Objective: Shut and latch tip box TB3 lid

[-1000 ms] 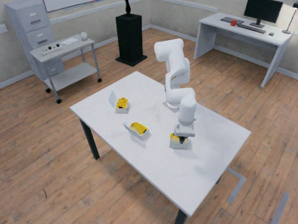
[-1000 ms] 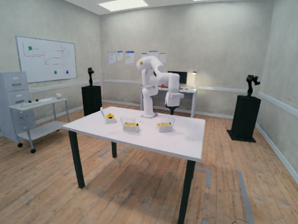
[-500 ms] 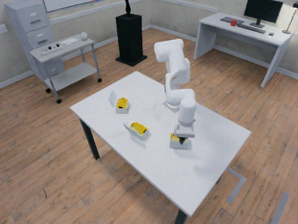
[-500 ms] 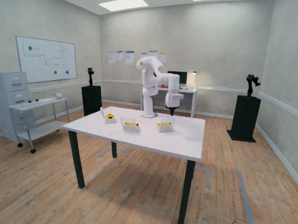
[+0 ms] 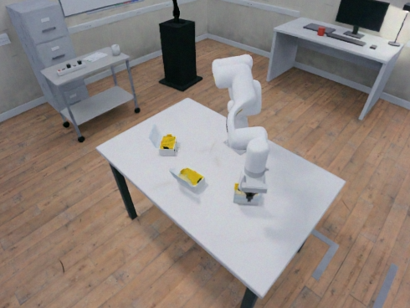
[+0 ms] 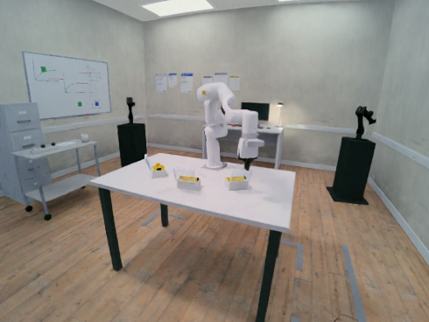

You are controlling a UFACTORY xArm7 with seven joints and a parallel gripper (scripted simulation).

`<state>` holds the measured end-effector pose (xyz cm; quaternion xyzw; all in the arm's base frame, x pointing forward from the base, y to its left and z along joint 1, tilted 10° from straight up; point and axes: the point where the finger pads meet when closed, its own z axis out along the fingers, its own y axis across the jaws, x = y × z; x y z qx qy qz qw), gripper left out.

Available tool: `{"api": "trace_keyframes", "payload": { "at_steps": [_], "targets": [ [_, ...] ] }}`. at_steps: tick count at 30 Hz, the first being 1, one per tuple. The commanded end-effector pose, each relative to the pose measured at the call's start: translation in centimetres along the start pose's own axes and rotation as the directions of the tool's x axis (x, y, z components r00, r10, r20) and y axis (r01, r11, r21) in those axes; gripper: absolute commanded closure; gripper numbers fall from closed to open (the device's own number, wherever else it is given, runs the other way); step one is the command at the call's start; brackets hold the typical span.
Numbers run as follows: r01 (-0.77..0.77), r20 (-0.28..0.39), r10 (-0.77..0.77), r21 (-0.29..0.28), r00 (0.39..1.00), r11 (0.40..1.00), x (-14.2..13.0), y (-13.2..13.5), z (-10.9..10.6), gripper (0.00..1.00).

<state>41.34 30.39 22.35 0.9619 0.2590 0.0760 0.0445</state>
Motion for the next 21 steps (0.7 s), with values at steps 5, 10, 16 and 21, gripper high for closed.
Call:
{"api": "trace_keyframes", "payload": {
  "at_steps": [5,10,16,21],
  "targets": [
    [0.0,-0.006,0.0,0.001,1.0,1.0,0.2,0.0,0.7,1.0],
    [0.0,-0.006,0.0,0.001,1.0,1.0,0.2,0.0,1.6,1.0],
    [0.0,-0.006,0.0,0.001,1.0,1.0,0.2,0.0,2.6,1.0],
    [0.0,-0.006,0.0,0.001,1.0,1.0,0.2,0.0,3.1,1.0]
  ]
}}
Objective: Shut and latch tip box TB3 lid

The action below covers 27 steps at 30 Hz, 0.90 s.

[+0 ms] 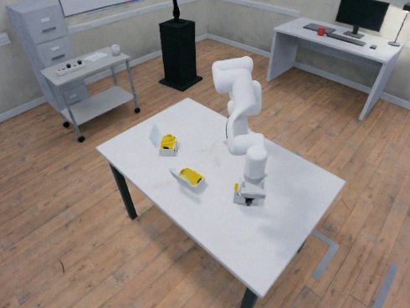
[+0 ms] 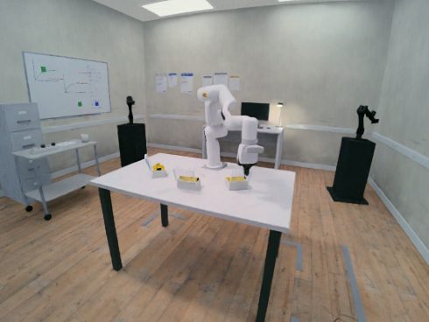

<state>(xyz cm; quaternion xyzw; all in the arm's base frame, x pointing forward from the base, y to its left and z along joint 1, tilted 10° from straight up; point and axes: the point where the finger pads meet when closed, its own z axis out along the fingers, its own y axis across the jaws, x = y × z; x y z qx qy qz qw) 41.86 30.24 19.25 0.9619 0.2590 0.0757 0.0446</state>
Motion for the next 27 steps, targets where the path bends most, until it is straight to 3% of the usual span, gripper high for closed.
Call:
{"api": "trace_keyframes", "payload": {
  "at_steps": [1,27],
  "targets": [
    [0.0,-0.007,0.0,0.001,1.0,1.0,0.2,0.0,0.1,1.0],
    [0.0,-0.007,0.0,0.001,1.0,1.0,-1.0,0.0,0.6,1.0]
  ]
}}
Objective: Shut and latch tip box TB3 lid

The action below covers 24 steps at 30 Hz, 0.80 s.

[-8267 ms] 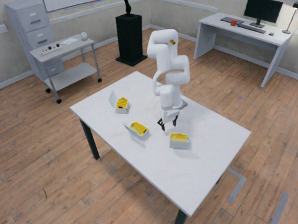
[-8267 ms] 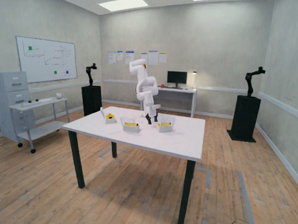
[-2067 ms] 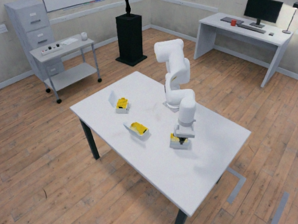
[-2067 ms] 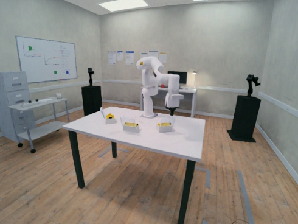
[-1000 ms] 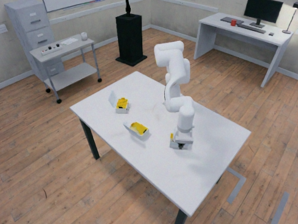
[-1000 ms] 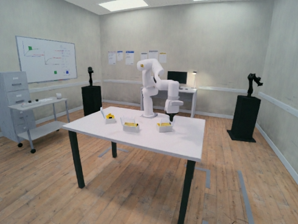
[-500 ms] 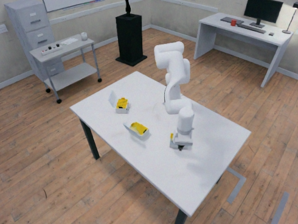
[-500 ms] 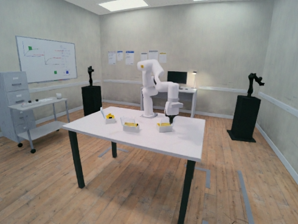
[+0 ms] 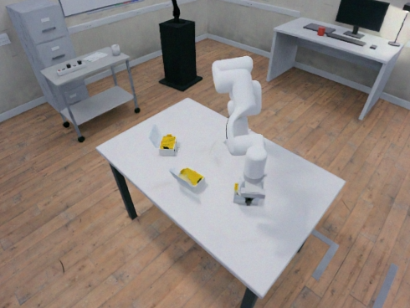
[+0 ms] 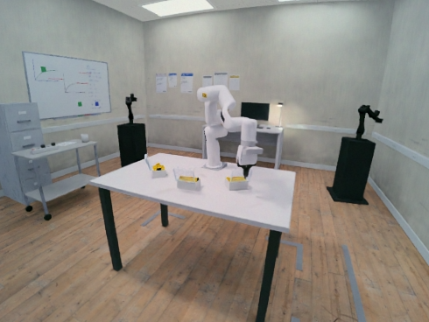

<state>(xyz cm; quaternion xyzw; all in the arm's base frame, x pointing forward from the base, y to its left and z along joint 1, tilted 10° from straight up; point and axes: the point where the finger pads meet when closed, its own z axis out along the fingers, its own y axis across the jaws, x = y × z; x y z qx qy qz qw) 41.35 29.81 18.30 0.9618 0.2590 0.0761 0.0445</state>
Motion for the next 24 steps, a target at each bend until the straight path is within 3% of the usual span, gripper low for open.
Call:
{"api": "trace_keyframes", "payload": {
  "at_steps": [1,24],
  "targets": [
    [0.0,-0.006,0.0,0.001,1.0,1.0,-0.3,0.0,-0.3,1.0],
    [0.0,-0.006,0.0,0.001,1.0,1.0,-2.9,0.0,-0.6,1.0]
  ]
}}
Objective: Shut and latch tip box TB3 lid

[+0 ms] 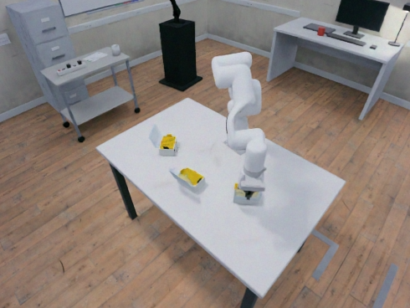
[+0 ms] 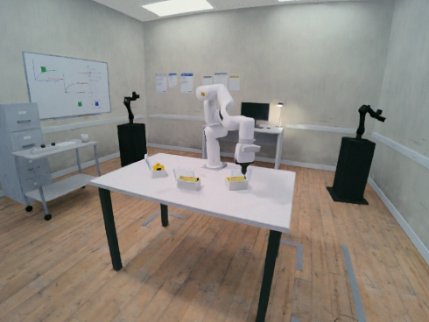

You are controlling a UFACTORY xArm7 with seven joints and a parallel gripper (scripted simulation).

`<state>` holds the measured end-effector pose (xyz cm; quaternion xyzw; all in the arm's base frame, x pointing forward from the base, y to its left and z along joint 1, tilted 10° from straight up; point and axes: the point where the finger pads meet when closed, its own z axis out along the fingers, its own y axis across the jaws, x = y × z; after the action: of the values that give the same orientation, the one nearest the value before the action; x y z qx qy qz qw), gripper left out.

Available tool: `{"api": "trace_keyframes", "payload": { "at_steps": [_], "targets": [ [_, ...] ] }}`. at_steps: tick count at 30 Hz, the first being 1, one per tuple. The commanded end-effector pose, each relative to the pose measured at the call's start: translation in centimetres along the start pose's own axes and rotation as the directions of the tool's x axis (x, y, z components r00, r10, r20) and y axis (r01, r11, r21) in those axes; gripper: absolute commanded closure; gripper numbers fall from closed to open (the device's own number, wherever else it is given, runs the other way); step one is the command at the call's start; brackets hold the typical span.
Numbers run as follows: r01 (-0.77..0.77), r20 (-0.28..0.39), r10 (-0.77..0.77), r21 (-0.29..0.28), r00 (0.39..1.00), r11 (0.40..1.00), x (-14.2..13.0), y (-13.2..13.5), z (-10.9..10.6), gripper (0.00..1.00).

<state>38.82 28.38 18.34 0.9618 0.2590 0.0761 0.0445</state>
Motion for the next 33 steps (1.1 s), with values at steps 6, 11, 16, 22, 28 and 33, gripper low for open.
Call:
{"api": "trace_keyframes", "payload": {
  "at_steps": [6,11,16,22,28,33],
  "targets": [
    [0.0,-0.006,0.0,0.001,1.0,1.0,-0.8,0.0,-0.4,1.0],
    [0.0,-0.006,0.0,0.001,1.0,1.0,-1.4,0.0,-0.4,1.0],
    [0.0,-0.006,0.0,0.001,1.0,1.0,-2.0,0.0,-0.5,1.0],
    [0.0,-0.006,0.0,0.001,1.0,1.0,-2.6,0.0,-0.6,1.0],
    [0.0,-0.006,0.0,0.001,1.0,1.0,-3.4,0.0,-0.7,1.0],
    [0.0,-0.006,0.0,0.001,1.0,1.0,-3.9,0.0,-0.8,1.0]
  ]
}}
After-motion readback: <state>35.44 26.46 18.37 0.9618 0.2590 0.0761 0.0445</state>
